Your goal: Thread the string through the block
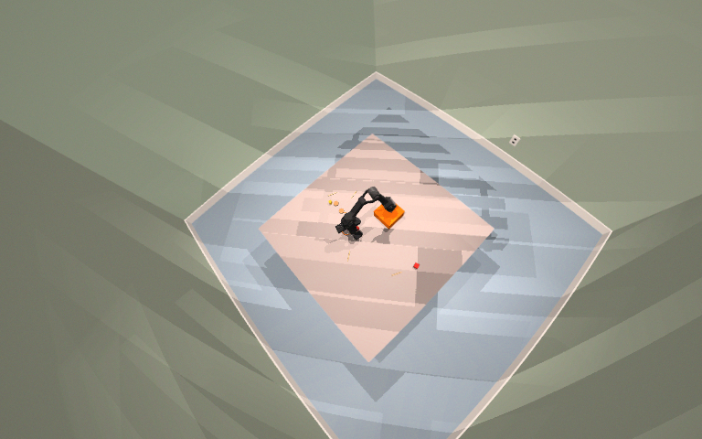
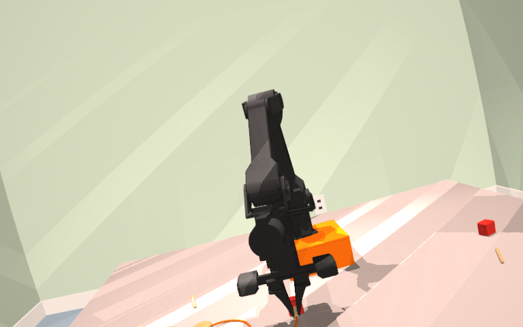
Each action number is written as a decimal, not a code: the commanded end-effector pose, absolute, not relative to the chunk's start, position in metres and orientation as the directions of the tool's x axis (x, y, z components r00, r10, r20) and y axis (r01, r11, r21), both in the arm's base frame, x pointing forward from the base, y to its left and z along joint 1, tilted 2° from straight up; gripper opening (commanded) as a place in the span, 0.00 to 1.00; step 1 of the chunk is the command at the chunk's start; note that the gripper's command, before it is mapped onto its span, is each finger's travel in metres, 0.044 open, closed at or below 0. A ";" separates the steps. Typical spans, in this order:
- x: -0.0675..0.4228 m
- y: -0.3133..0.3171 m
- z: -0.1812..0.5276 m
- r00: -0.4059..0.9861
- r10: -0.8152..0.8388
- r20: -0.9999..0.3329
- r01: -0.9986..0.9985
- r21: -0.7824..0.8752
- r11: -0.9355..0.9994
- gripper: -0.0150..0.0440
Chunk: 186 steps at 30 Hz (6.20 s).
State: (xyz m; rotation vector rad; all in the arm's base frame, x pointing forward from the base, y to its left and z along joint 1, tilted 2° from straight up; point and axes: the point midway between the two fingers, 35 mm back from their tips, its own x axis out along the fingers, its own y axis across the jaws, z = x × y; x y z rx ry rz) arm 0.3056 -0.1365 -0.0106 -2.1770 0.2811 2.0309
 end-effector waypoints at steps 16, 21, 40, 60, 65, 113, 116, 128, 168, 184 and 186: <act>0.293 -0.133 -0.012 0.063 -0.033 -0.997 -0.238 0.017 -0.971 0.46; 0.294 -0.134 0.011 0.064 -0.033 -0.997 -0.238 0.017 -0.971 0.46; 0.283 -0.131 0.066 0.075 -0.038 -0.996 0.284 0.058 -0.957 0.46; 0.256 -0.125 0.064 0.059 -0.030 -0.998 0.990 0.055 0.126 0.46; 0.251 -0.124 0.064 0.057 -0.029 -0.998 0.935 0.043 0.352 0.46; 0.236 -0.120 0.059 0.047 -0.024 -0.999 0.187 -0.014 0.982 0.46; 0.237 -0.120 0.054 0.047 -0.024 -0.999 0.187 -0.014 0.982 0.46; 0.239 -0.121 0.035 0.047 -0.024 -0.999 0.187 -0.014 0.982 0.46; 0.239 -0.121 -0.019 0.047 -0.023 -0.999 0.187 -0.014 0.982 0.46; 0.239 -0.122 -0.018 0.067 -0.033 -0.997 0.200 -0.019 0.980 0.25; 0.238 -0.122 -0.019 0.087 -0.039 -0.995 0.204 -0.020 0.979 0.25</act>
